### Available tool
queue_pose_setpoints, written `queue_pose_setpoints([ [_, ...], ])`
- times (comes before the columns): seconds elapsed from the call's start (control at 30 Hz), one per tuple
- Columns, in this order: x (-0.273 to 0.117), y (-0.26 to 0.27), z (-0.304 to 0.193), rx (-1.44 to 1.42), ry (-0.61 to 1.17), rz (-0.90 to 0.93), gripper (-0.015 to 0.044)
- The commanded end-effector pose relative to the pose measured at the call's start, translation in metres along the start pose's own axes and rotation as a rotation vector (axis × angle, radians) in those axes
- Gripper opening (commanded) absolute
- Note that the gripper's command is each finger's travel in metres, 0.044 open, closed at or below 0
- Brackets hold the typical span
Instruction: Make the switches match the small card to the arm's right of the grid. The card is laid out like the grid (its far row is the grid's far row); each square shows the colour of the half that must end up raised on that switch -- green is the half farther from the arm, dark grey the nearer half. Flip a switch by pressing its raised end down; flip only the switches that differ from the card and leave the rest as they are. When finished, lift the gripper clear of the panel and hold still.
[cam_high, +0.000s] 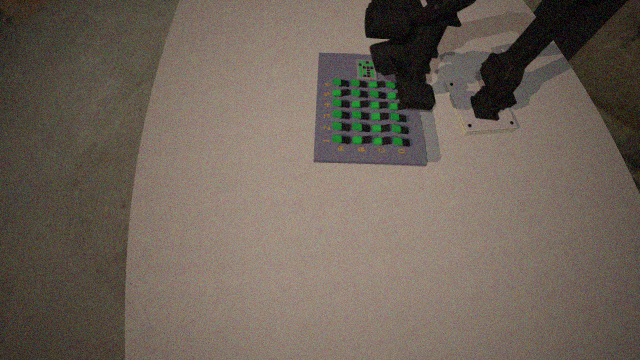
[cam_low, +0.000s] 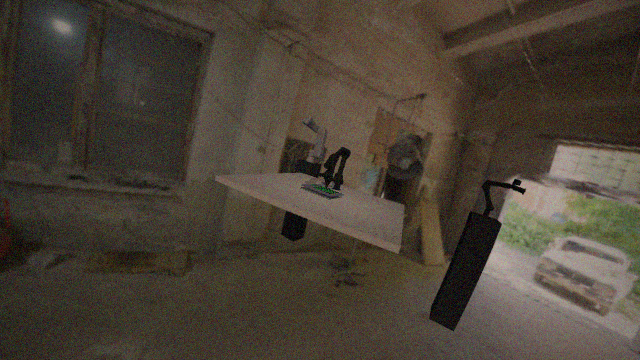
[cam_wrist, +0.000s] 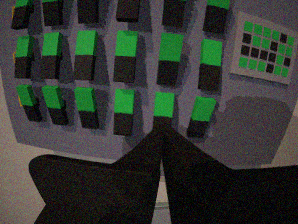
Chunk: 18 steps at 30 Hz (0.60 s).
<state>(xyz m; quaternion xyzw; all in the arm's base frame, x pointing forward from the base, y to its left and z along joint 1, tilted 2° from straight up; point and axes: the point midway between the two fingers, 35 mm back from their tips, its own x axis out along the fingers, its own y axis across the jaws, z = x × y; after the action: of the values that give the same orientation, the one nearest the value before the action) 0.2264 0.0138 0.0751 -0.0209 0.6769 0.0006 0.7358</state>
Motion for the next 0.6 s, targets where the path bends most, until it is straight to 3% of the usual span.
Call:
queue_pose_setpoints([
  [0.0, 0.0017, -0.0002, -0.001, 0.0, 0.003, -0.001, 0.0],
  [0.57, 0.004, -0.0002, -0.0011, 0.0, 0.003, -0.001, 0.0],
])
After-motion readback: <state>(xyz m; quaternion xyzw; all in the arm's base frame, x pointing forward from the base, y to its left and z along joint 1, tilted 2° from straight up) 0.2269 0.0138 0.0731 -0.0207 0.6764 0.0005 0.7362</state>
